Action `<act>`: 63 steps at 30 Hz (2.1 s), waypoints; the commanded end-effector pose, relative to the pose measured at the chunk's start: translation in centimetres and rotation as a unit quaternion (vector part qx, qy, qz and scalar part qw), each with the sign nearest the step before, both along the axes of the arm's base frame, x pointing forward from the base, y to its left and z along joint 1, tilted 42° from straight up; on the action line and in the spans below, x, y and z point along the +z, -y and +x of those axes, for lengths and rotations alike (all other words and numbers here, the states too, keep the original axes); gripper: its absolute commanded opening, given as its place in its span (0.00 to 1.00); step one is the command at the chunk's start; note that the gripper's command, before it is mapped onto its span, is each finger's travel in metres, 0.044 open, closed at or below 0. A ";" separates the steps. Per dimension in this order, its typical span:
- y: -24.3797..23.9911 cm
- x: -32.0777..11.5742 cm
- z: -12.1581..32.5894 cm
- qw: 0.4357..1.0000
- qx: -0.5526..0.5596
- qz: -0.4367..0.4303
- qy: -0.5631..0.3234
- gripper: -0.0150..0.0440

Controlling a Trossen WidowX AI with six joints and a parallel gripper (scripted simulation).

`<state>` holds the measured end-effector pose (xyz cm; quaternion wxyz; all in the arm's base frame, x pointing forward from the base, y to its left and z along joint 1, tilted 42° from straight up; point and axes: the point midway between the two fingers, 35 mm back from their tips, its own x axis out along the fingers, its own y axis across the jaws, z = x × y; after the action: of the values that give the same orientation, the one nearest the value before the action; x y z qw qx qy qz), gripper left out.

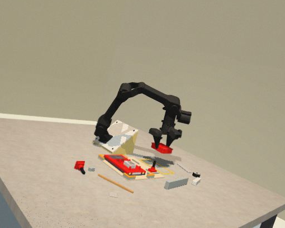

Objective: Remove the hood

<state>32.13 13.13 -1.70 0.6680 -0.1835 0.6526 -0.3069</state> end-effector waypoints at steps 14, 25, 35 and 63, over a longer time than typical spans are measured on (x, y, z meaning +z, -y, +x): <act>0.9 -1.1 -0.1 1.000 0.001 -0.002 -0.004 0.25; 1.4 -1.7 -0.1 1.000 0.001 -0.002 -0.004 0.25; 1.9 -2.2 -0.2 1.000 0.001 -0.002 -0.004 0.25; 3.2 -3.7 -0.3 1.000 0.001 -0.002 -0.004 0.25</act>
<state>32.02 10.26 -5.17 0.6678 -0.1813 0.6536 -0.3066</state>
